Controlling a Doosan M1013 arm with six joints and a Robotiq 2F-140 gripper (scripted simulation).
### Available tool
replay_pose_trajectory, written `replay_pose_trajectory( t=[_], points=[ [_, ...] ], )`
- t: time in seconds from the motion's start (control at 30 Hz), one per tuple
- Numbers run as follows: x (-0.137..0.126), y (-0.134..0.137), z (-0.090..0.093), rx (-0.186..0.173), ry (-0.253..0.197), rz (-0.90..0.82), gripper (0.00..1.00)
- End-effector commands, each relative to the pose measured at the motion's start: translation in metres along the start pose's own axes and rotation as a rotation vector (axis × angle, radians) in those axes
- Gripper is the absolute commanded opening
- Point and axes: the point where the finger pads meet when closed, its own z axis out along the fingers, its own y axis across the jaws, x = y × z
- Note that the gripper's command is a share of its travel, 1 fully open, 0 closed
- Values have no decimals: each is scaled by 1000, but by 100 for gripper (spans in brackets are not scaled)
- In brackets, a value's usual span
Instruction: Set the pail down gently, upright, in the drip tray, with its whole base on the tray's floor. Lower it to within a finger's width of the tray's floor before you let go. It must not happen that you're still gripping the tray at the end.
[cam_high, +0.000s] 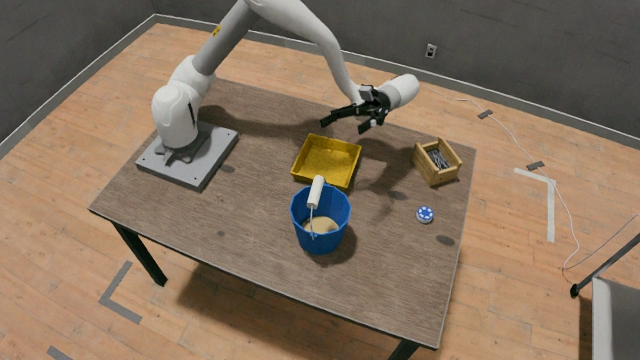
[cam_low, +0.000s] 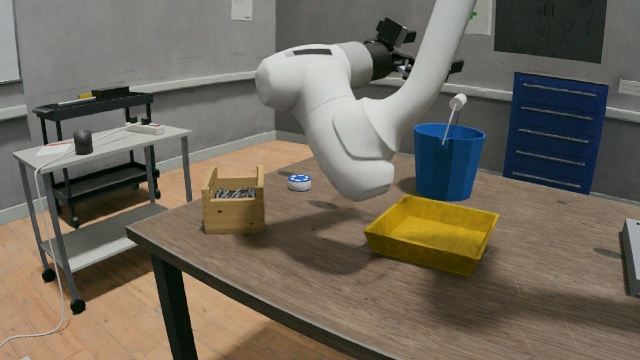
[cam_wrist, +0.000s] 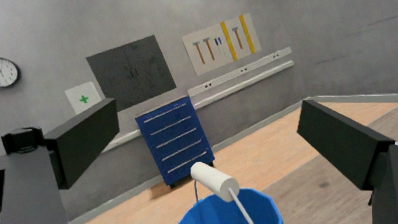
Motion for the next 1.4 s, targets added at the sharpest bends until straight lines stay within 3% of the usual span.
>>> replay_pose_trajectory(
  t=[0.0, 0.1, 0.33, 0.4, 0.43, 0.47, 0.53, 0.8, 0.9, 0.97, 1.03, 1.37],
  points=[
    [-2, -1, 5, 3, -56, -20, 100],
    [-9, -2, 17, 14, -200, -73, 100],
    [-21, -4, 37, 31, -436, -163, 100],
    [-21, -4, 37, 31, -436, -163, 100],
    [-23, -5, 41, 34, -480, -181, 100],
    [-27, -5, 48, 40, -561, -210, 100],
    [-30, -6, 52, 43, -609, -229, 100],
    [-43, -9, 76, 63, -888, -334, 100],
    [-47, -10, 83, 70, -974, -365, 100],
    [-47, -10, 83, 70, -974, -365, 100],
    [-52, -11, 92, 78, -1076, -403, 100],
    [-64, -13, 111, 92, -1295, -487, 100]
  ],
)
